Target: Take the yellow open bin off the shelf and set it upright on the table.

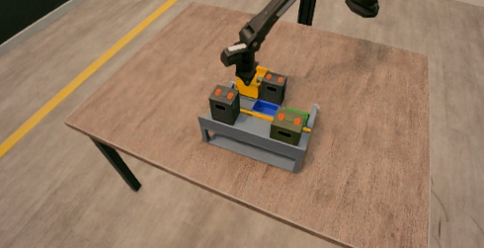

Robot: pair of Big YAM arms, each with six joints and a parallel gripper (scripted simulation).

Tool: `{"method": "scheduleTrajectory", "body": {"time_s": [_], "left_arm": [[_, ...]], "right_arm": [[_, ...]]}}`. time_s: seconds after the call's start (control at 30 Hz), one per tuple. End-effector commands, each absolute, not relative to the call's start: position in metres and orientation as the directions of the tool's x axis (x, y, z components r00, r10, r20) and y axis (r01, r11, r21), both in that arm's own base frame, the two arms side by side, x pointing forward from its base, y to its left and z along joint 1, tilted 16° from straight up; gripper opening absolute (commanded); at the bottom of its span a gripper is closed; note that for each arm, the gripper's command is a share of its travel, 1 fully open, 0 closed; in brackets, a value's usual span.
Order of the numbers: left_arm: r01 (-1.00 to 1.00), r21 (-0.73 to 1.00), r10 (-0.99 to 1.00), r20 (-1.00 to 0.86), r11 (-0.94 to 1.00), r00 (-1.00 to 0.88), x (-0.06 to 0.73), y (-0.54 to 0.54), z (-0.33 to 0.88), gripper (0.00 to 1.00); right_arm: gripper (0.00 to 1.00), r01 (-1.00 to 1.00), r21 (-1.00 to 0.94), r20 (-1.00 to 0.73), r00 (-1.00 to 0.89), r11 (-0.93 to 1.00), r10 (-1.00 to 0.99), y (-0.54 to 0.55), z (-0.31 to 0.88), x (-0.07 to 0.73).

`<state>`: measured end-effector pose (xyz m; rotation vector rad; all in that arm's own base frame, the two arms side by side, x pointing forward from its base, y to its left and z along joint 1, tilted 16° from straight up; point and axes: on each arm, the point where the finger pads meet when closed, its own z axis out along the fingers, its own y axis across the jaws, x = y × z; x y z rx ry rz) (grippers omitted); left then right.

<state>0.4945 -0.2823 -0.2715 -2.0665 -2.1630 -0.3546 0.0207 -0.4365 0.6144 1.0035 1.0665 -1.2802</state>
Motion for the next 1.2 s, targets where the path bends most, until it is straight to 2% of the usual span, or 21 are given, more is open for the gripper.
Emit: {"method": "scheduleTrajectory", "body": {"time_s": [0.0,1.17], "left_arm": [[0.991,0.127,0.975,0.214,0.041,-0.067,0.524,-0.297,-0.256,0.00],[0.992,0.117,0.972,0.224,0.043,-0.068,0.523,-0.292,-0.266,0.00]], "right_arm": [[1.00,0.999,0.000,-0.964,0.011,0.041,-0.266,-0.427,0.626,0.017],[1.00,0.999,0.000,-0.964,0.011,0.041,-0.266,-0.427,0.626,0.017]]}}
